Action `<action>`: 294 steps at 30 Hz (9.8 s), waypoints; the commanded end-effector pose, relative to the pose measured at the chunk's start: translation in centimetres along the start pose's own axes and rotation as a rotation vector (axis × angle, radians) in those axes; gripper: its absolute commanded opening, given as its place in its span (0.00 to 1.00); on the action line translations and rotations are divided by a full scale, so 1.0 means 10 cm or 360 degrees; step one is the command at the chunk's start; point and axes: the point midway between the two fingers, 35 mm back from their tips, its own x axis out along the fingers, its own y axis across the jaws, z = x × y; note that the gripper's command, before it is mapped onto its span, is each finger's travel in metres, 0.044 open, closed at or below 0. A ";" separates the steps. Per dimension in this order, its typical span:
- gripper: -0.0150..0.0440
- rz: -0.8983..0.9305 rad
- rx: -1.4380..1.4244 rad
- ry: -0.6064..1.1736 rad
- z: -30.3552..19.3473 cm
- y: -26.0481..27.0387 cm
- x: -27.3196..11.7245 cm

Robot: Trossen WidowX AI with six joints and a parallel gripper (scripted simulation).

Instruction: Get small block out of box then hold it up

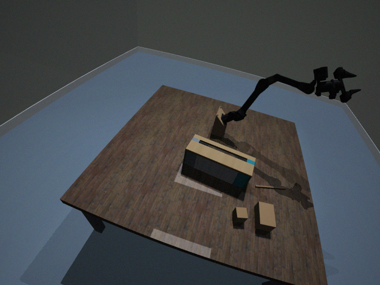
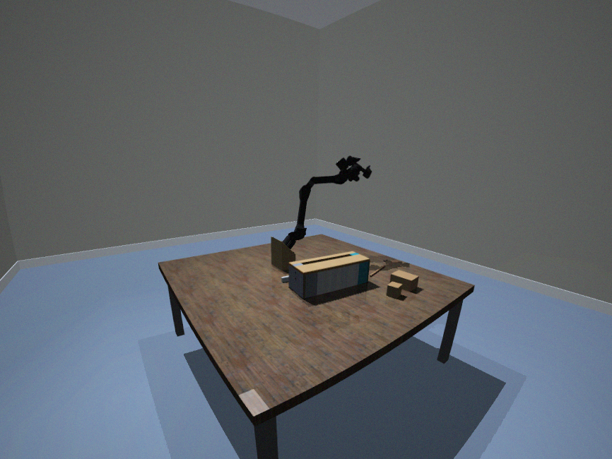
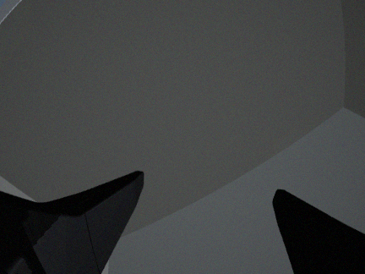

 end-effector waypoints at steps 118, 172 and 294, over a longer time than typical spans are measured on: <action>0.93 -0.3221 0.1420 0.6363 0.57 2.47 -7.30; 0.93 -0.3193 0.1429 0.6378 0.79 2.82 -6.82; 0.74 0.3306 0.0758 -0.0466 0.74 2.72 -5.18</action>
